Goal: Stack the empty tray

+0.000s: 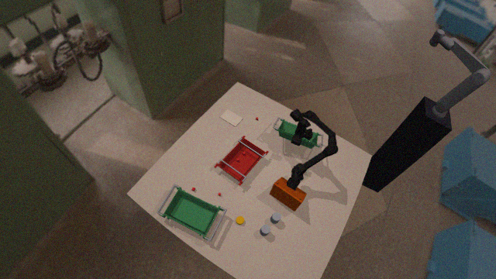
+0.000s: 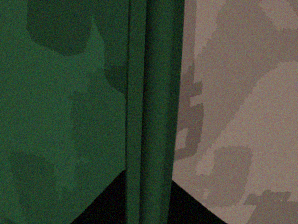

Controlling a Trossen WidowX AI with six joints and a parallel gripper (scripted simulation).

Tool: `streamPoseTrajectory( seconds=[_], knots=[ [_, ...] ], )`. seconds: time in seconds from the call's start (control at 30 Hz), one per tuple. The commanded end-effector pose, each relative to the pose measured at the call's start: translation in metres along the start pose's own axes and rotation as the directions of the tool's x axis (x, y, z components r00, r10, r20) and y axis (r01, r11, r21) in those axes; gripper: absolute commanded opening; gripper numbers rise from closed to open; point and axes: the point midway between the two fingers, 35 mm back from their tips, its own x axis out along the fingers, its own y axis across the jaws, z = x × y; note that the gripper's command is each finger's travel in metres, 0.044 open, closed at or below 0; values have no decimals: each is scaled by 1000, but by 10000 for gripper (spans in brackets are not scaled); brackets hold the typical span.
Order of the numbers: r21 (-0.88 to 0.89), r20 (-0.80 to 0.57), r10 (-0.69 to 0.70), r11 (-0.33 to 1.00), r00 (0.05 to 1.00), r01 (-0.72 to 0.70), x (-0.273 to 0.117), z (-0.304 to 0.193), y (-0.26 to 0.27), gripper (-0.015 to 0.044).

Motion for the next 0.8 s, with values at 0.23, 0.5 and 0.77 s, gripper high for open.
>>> streamPoseTrajectory(
  seconds=[0.23, 0.5, 0.77],
  knots=[
    [-140, -36, -18, 990, 999, 12, -7, -44, -6, 0],
    [-244, -46, -37, 969, 998, 25, -10, -74, -18, 0],
    [-345, -50, -53, 938, 997, 33, -14, -103, -33, 0]
  ],
)
